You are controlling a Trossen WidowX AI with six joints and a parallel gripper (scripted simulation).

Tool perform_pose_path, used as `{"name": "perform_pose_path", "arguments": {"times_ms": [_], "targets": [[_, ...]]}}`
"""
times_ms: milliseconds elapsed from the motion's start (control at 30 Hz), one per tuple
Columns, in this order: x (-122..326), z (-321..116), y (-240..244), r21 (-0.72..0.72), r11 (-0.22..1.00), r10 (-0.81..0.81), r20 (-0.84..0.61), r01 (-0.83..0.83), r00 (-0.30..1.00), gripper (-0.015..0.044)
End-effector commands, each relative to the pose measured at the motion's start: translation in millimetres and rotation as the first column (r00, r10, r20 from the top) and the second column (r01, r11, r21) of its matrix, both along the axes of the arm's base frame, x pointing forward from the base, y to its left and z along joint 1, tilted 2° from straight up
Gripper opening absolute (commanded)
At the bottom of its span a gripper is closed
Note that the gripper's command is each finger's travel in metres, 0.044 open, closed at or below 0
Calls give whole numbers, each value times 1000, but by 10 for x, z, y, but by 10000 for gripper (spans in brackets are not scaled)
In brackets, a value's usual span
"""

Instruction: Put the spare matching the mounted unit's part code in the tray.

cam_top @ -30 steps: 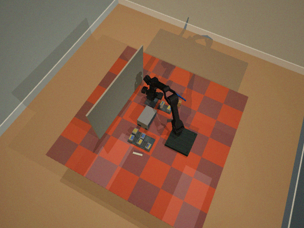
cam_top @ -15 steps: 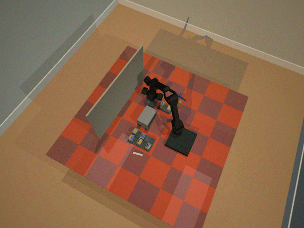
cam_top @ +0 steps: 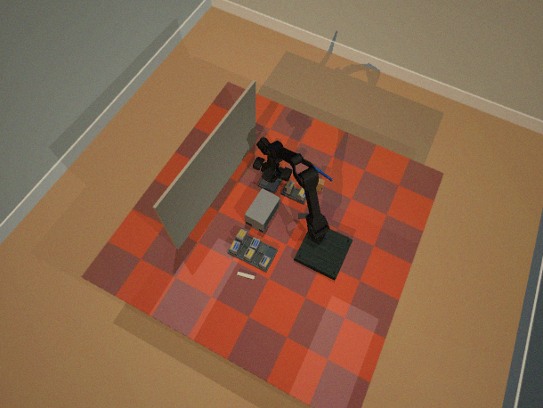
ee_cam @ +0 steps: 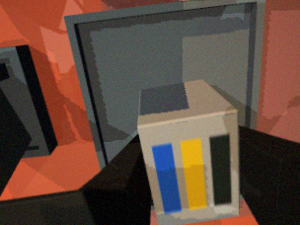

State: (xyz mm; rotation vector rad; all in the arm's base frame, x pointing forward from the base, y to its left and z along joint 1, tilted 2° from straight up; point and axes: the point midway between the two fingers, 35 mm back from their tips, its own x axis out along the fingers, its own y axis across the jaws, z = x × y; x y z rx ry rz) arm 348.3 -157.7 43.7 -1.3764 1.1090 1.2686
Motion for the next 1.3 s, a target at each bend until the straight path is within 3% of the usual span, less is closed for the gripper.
{"name": "perform_pose_path", "arguments": {"times_ms": [0,333,433,667,1267], "targets": [[1,4,0,0,1000,0,0,0,1000,184],[1,4,0,0,1000,0,0,0,1000,440],[10,100,-5,0,1000,0,0,0,1000,440],[-62,1043,24,-3,1000,2,-3,-2,1000,440],[-38,1038,17,-5,1000,0,12,0,1000,440]]}}
